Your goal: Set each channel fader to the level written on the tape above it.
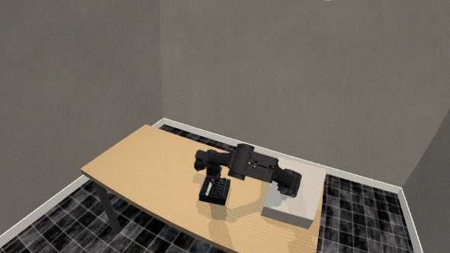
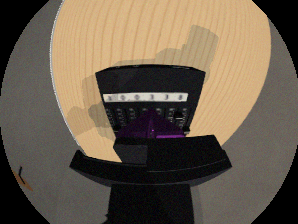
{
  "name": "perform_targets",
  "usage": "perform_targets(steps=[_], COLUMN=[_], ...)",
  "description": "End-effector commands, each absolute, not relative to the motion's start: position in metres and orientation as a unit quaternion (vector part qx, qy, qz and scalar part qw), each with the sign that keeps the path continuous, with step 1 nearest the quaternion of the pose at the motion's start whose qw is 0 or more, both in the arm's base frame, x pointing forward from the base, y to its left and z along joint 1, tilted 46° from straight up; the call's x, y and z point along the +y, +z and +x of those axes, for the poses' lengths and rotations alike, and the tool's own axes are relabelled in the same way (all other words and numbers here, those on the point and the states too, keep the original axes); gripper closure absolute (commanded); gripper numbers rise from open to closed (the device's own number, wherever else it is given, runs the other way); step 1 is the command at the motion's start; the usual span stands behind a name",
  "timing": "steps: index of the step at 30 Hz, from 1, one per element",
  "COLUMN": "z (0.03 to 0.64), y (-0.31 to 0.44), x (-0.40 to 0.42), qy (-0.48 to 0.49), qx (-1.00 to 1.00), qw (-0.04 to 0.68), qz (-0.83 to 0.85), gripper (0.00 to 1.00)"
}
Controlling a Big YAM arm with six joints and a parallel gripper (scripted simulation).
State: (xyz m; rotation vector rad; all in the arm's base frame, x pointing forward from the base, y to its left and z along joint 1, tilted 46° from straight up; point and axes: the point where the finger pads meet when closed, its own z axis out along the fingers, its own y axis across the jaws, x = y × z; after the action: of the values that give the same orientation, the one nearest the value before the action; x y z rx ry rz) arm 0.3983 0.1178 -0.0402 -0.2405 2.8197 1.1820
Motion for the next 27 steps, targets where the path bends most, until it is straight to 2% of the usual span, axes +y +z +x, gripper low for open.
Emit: perform_targets(steps=[1, 27], z=[0.396, 0.391], y=[-0.045, -0.036], x=[0.125, 0.124], qy=[0.387, 0.385], qx=[0.918, 0.917], qw=[0.034, 0.048], qz=[-0.085, -0.094], gripper=[1.0, 1.0])
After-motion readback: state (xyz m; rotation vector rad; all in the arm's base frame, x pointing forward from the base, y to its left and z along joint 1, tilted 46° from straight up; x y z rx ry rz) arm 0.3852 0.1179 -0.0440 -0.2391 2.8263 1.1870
